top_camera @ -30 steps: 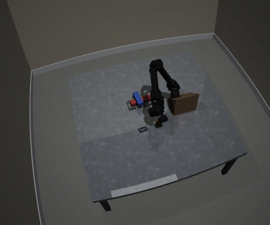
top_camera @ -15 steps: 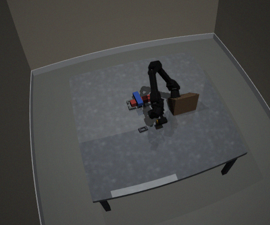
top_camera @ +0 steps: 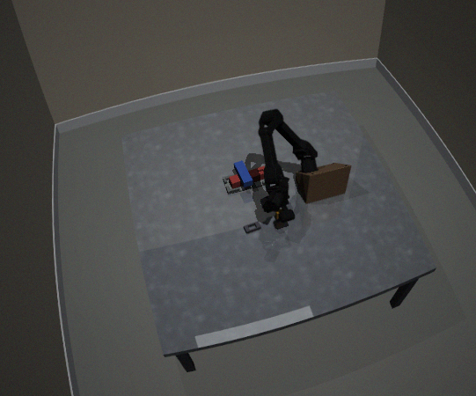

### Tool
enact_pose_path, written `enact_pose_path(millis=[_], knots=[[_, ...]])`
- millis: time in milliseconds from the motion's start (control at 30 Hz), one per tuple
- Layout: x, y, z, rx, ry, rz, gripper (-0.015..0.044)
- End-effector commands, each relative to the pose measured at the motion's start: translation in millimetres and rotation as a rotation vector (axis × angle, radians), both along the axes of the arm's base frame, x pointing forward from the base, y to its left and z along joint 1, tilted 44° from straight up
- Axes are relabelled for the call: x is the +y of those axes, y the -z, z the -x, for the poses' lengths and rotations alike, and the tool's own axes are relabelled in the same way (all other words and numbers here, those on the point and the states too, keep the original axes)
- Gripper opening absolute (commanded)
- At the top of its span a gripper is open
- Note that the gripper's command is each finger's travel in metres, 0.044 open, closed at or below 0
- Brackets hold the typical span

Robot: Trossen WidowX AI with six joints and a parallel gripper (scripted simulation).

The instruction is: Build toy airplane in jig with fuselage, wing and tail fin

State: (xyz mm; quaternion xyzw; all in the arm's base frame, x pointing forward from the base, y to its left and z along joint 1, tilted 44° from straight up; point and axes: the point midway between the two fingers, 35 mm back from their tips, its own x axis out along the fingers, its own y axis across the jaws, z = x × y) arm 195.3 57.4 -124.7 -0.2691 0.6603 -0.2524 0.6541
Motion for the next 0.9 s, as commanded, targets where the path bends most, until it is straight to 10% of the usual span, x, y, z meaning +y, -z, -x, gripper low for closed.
enact_pose_path(millis=[0,233,700,867], knots=[[-5.7,3.7,1.5,0.003,-0.004,0.007,0.0440],[-12.0,9.4,2.2,0.003,-0.004,0.008,0.0440],[-12.0,9.4,2.2,0.003,-0.004,0.008,0.0072],[-12.0,9.4,2.2,0.003,-0.004,0.008,0.0039]])
